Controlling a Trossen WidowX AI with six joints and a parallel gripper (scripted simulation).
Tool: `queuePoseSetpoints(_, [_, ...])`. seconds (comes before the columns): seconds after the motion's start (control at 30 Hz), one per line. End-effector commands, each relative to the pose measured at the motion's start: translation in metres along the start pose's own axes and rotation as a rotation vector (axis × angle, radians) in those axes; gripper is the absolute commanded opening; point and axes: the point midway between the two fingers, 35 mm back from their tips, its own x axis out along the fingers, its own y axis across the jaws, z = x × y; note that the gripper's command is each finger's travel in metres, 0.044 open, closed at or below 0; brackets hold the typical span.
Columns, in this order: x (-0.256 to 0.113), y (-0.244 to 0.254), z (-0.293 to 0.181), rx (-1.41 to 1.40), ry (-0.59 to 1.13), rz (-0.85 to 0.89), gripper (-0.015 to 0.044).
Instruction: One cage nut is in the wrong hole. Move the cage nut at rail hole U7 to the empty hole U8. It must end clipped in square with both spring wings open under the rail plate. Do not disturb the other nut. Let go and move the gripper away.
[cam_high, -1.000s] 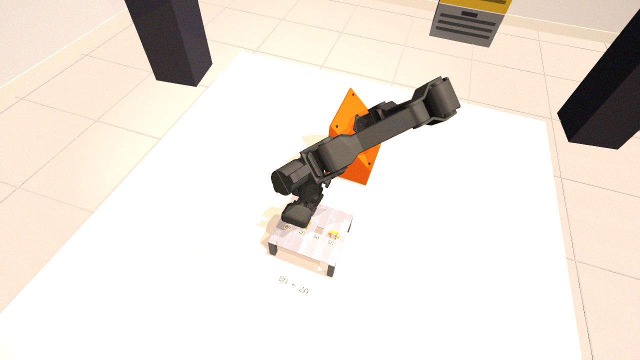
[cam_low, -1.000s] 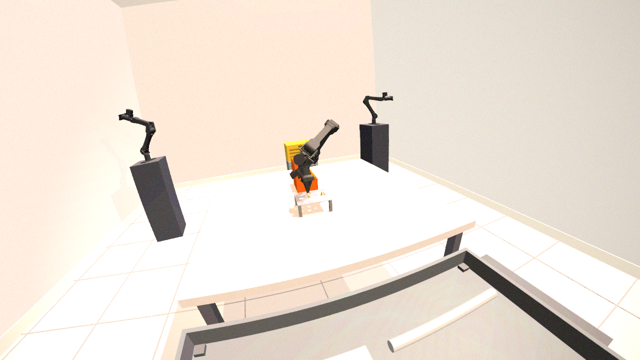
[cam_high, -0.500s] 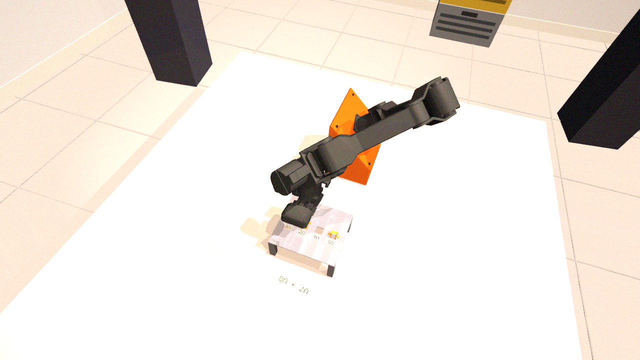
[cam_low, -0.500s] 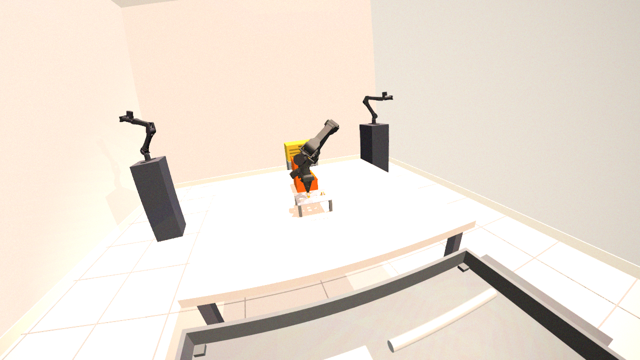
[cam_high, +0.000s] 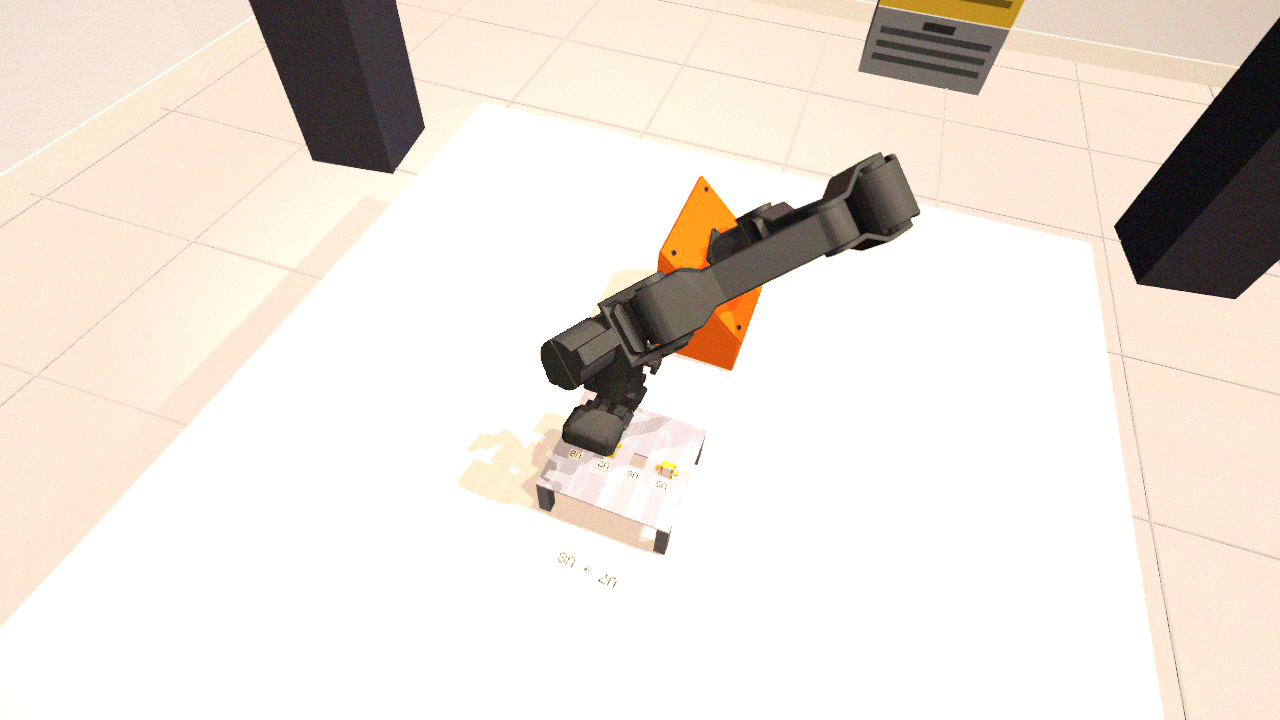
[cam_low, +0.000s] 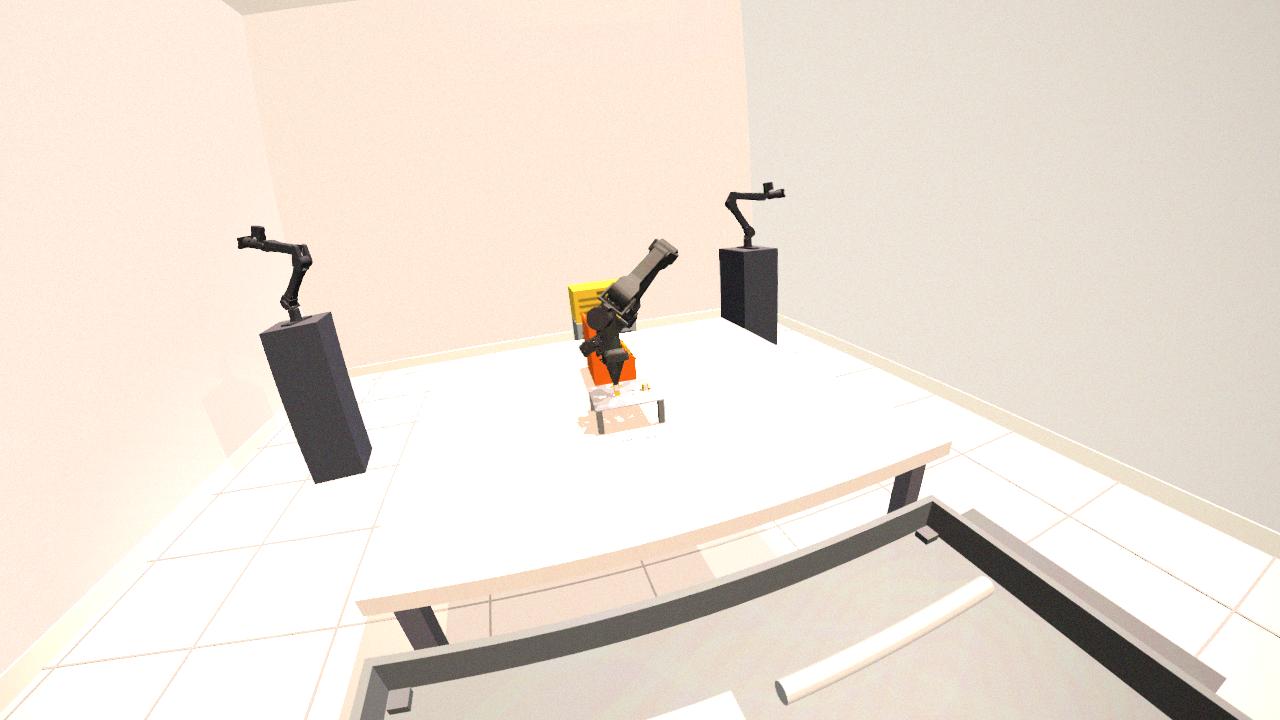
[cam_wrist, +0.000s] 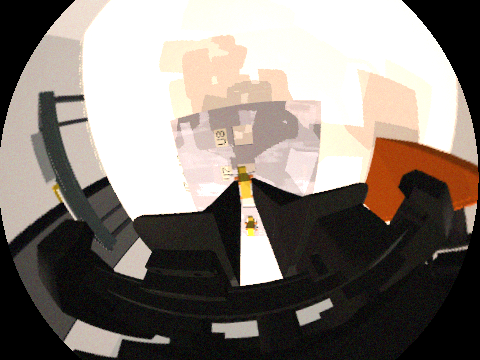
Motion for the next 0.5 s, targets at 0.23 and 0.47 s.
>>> queuePoseSetpoints(0.23, [-0.0019, 0.0011, 0.0001, -0.006, -0.002, 0.0, 0.0028])
queuePoseSetpoints(0.47, [-0.0024, 0.0012, 0.0001, -0.006, -0.003, 0.0, 0.0028])
